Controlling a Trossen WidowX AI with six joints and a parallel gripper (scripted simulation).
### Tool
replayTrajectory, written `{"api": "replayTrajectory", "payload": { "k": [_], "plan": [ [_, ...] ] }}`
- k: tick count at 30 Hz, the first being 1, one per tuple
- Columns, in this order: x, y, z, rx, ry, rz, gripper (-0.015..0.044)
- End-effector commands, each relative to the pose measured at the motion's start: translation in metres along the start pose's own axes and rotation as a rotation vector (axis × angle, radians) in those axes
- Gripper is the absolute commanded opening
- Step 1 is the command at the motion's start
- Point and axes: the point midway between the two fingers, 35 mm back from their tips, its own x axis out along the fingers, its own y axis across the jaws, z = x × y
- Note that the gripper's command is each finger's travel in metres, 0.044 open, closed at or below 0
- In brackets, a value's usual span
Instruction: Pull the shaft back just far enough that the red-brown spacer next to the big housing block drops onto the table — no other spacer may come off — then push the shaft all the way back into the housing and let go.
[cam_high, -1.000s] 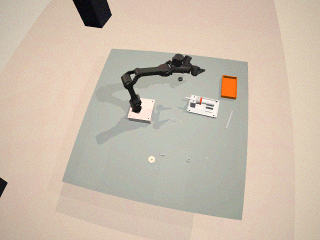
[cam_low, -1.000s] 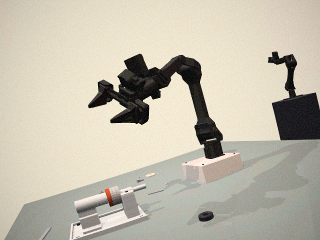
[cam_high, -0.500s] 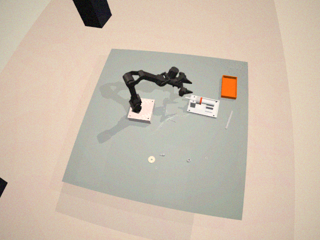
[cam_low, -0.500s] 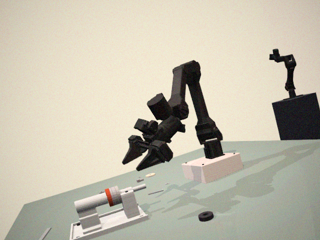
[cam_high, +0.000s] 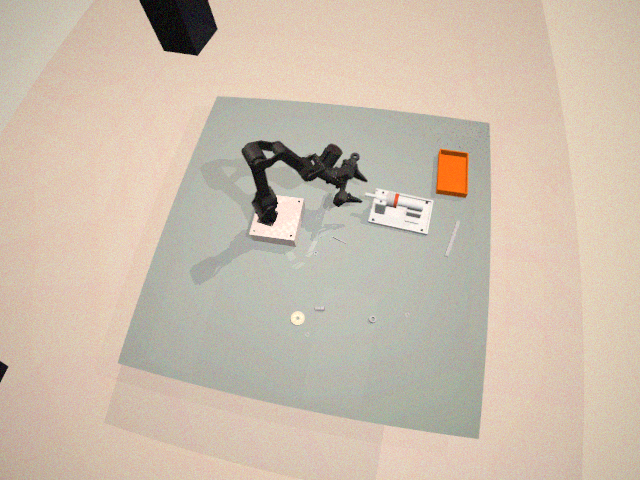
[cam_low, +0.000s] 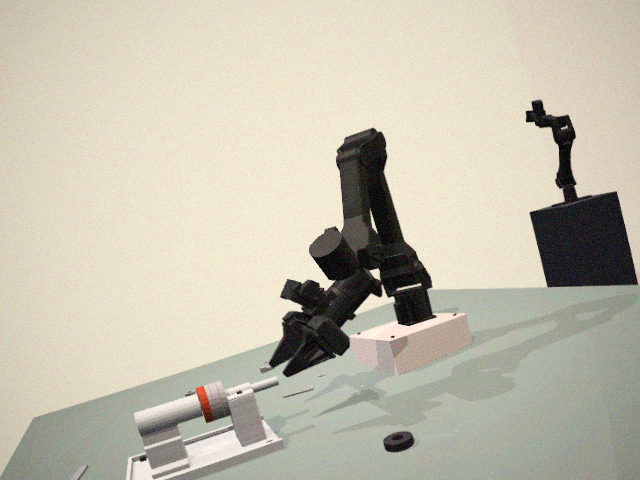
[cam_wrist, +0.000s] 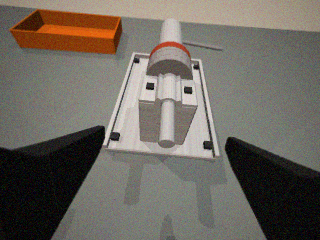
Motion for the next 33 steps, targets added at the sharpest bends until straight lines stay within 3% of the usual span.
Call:
{"api": "replayTrajectory", "payload": {
  "k": [1, 30, 33],
  "plan": [
    [-0.0006, -0.0016, -0.0040, 0.008, 0.003, -0.009, 0.0440],
    [-0.0006, -0.0016, -0.0040, 0.008, 0.003, -0.009, 0.0440],
    [0.0020, 0.0003, -0.0008, 0.004, 0.063, -0.007, 0.0440]
  ]
}}
